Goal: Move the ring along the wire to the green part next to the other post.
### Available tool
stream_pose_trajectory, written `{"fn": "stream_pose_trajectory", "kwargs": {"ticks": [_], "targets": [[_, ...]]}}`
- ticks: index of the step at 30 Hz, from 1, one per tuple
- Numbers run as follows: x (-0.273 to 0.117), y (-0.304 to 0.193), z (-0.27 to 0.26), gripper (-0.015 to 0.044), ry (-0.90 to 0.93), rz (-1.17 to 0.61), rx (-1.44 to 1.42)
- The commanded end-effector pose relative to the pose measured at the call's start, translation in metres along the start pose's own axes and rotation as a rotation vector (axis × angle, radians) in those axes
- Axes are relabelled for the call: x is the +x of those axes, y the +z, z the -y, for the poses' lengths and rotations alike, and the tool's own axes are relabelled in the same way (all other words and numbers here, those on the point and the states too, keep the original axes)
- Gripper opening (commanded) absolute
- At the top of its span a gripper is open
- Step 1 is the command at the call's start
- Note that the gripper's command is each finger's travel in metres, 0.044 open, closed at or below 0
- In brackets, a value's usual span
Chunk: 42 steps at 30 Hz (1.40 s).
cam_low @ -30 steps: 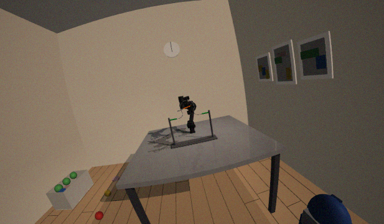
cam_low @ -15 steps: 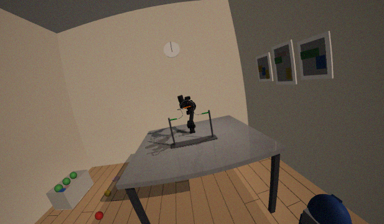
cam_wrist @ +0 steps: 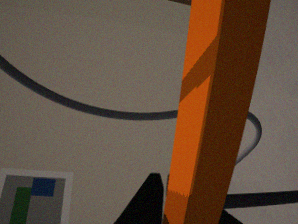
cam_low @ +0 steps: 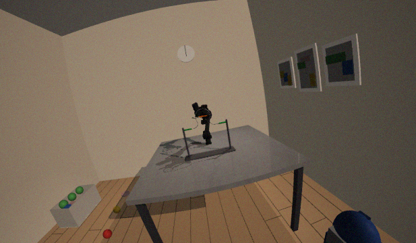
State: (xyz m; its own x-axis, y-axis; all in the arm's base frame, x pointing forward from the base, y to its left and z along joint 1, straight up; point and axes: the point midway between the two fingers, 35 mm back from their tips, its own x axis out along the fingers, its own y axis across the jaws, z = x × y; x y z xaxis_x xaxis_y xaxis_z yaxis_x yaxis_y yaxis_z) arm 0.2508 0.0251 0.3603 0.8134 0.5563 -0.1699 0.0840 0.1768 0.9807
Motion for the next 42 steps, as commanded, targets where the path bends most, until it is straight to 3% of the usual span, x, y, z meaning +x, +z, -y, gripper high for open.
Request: {"fn": "stream_pose_trajectory", "kwargs": {"ticks": [1,42], "targets": [[-0.001,0.000,-0.002,-0.0150,-0.014,0.008,-0.035],[-0.001,0.004,0.016,-0.0150,-0.253,0.049,-0.357]]}}
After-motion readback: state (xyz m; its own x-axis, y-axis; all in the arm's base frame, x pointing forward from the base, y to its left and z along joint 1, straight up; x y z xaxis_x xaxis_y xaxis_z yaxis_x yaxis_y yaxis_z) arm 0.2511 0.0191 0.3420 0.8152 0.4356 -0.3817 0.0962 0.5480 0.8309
